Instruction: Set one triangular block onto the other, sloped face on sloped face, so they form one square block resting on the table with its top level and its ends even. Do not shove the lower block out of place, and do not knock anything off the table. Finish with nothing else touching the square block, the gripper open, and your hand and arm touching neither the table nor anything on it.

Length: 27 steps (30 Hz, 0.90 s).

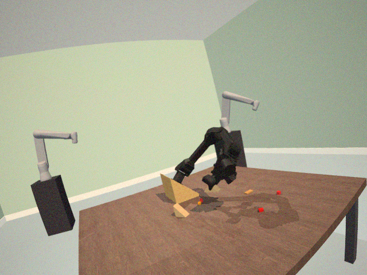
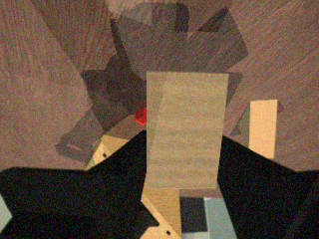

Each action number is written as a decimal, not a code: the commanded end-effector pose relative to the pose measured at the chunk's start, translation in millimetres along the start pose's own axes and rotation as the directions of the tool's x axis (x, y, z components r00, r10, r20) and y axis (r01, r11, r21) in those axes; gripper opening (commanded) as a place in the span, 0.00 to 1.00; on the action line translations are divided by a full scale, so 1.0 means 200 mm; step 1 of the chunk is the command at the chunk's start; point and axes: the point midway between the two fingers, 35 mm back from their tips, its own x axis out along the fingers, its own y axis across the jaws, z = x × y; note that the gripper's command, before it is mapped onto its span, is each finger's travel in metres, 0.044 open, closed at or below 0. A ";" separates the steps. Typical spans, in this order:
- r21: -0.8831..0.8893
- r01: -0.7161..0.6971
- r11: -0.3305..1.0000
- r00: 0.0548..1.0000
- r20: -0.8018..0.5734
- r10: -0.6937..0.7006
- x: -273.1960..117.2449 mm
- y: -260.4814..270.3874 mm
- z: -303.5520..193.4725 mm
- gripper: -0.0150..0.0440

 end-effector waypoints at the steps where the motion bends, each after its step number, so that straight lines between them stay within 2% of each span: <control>1: -0.009 0.015 1.000 1.000 0.009 -0.015 -0.06 0.01 -0.03 0.25; 10: 0.020 0.006 1.000 1.000 0.010 -0.006 -0.04 0.01 -0.03 0.25; 18: 0.284 -0.009 0.959 0.999 0.045 -0.004 -0.04 0.00 -0.03 0.25; 27: 0.560 -0.047 0.827 0.996 0.084 -0.001 -0.04 0.00 -0.04 0.25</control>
